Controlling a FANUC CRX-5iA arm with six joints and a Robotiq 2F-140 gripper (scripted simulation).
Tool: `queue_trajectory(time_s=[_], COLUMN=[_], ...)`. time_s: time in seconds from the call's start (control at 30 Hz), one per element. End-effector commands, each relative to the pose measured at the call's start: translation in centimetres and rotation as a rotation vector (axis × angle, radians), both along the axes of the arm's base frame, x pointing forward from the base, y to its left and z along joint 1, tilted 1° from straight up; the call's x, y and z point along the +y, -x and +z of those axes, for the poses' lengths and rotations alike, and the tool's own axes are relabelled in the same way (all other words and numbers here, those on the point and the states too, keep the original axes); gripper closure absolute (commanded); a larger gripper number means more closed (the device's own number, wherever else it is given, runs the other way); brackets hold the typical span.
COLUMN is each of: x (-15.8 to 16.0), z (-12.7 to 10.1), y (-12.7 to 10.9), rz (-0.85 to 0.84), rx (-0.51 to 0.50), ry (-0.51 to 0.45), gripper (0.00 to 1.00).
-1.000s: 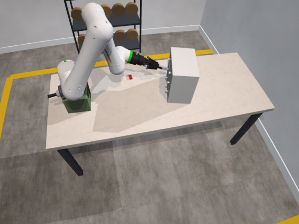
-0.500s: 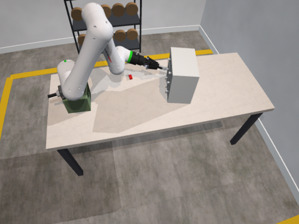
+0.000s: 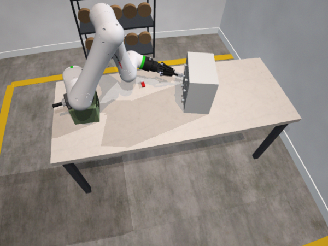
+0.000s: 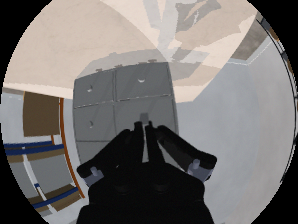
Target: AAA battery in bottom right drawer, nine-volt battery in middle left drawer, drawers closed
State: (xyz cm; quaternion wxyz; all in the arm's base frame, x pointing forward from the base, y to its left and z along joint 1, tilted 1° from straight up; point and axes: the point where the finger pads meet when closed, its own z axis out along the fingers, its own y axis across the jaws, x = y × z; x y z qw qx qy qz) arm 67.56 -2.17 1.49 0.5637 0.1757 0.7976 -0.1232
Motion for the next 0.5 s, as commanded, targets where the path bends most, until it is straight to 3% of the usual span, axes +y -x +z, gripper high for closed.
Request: queue_trajectory(time_s=[0.0,0.27,0.47], x=[0.0,0.1,0.8], z=[0.0,0.0,0.0], y=[0.0,0.1,1.8], rz=[0.000,0.000,0.000], rx=[0.000,0.000,0.000], ry=[0.000,0.000,0.000], gripper=[1.00,1.00,1.00])
